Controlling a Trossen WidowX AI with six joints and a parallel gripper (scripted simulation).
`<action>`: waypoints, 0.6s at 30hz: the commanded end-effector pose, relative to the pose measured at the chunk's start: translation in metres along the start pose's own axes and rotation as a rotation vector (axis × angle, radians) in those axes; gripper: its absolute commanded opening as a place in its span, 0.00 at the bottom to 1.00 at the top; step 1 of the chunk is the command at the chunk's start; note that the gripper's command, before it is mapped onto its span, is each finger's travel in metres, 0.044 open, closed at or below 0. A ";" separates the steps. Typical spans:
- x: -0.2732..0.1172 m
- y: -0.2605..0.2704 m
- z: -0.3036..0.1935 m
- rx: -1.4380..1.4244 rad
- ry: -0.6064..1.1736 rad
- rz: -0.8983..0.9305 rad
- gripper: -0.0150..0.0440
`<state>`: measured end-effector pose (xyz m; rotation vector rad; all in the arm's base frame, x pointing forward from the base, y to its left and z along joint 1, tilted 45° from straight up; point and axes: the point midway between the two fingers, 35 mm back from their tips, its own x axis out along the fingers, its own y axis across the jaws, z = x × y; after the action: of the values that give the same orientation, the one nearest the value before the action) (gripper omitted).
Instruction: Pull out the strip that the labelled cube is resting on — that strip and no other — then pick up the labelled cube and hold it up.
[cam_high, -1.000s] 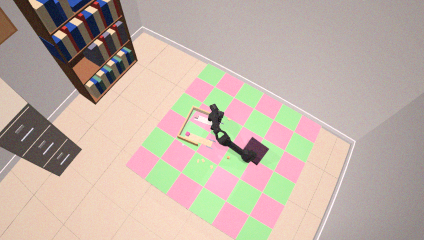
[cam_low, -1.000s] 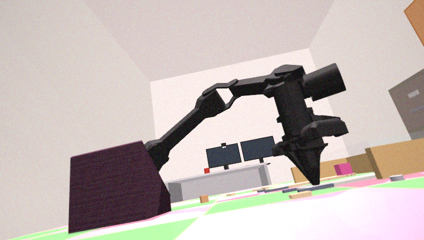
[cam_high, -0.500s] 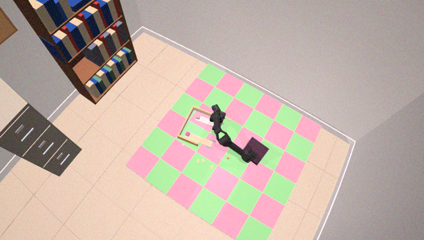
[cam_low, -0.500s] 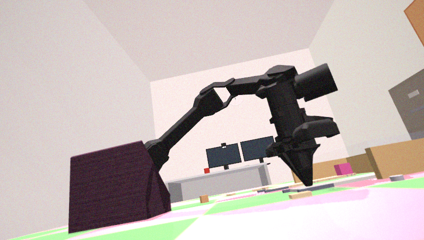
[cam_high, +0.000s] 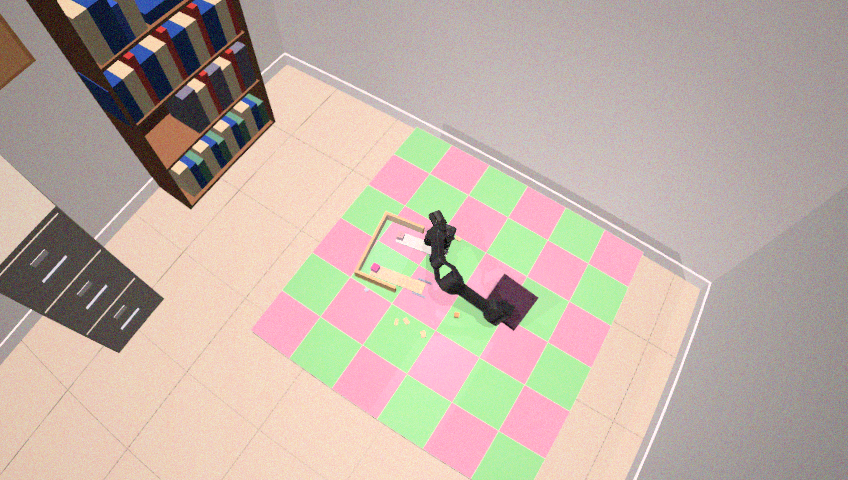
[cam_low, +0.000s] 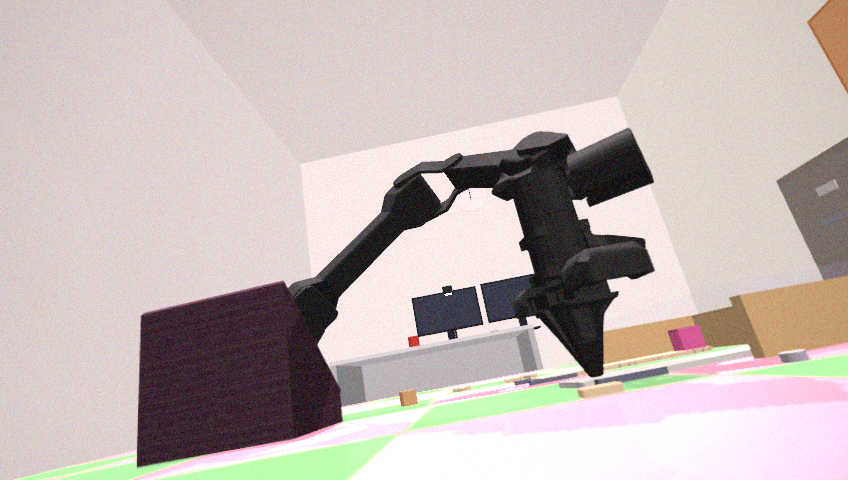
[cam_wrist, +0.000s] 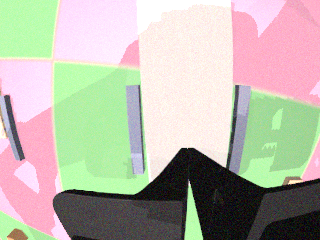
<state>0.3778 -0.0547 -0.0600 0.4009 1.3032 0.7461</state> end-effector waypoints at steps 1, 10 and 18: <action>0.004 0.001 -0.012 0.003 0.017 0.003 0.25; 0.004 0.001 -0.025 0.003 0.017 0.003 0.25; 0.005 0.001 -0.038 0.003 0.018 0.003 0.25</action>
<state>0.3521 -0.0584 -0.0663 0.3996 1.3012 0.7440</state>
